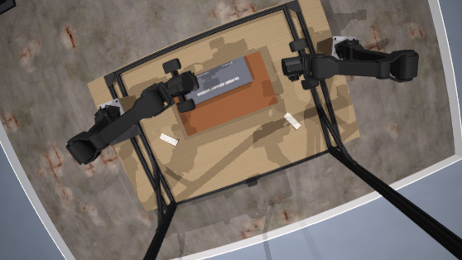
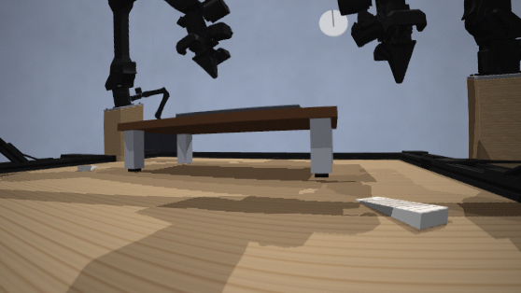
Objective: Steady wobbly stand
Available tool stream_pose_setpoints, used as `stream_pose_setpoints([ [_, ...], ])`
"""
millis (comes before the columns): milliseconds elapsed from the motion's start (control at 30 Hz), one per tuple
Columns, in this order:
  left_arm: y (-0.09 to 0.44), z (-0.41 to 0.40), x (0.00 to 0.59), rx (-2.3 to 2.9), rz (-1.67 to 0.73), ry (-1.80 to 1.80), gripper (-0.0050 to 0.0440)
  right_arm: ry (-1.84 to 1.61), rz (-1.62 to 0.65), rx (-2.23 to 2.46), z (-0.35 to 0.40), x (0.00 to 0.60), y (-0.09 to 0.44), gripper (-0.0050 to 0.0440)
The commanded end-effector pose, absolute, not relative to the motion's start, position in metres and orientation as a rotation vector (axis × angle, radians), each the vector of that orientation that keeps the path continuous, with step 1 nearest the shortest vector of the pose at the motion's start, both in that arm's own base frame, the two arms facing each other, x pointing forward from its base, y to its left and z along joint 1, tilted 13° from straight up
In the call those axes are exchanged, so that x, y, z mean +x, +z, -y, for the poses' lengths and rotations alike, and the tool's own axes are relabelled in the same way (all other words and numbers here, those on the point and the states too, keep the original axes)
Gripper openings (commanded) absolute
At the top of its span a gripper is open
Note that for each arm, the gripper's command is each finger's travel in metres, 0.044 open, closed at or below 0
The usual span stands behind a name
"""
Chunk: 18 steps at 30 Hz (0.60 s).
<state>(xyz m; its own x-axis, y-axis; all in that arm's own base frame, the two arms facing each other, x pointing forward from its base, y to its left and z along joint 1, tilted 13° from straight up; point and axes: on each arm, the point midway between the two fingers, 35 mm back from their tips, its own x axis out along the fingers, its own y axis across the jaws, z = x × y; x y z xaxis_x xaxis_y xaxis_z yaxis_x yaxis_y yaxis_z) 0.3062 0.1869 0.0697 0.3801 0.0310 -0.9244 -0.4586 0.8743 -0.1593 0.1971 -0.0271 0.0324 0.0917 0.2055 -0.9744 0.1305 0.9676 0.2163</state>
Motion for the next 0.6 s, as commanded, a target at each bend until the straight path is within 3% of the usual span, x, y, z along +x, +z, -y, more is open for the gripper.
stream_pose_setpoints([
  [0,0.052,-0.174,0.291,-0.466,-1.228,0.304,0.0,0.057,-1.484,0.275,0.027,0.197,0.032,0.0],
  [267,0.009,-0.13,0.237,-0.595,-1.48,0.231,0.0,0.057,-1.484,0.275,0.027,0.197,0.032,0.0],
  [467,0.009,-0.13,0.237,-0.595,-1.48,0.231,0.0,0.057,-1.484,0.275,0.027,0.197,0.032,0.0],
  [500,-0.042,-0.119,0.242,-0.595,-1.48,0.231,0.0,0.057,-1.484,0.275,0.027,0.197,0.032,0.0],
  [567,-0.042,-0.119,0.242,-0.595,-1.48,0.231,0.0,0.057,-1.484,0.275,0.027,0.197,0.032,0.0],
])
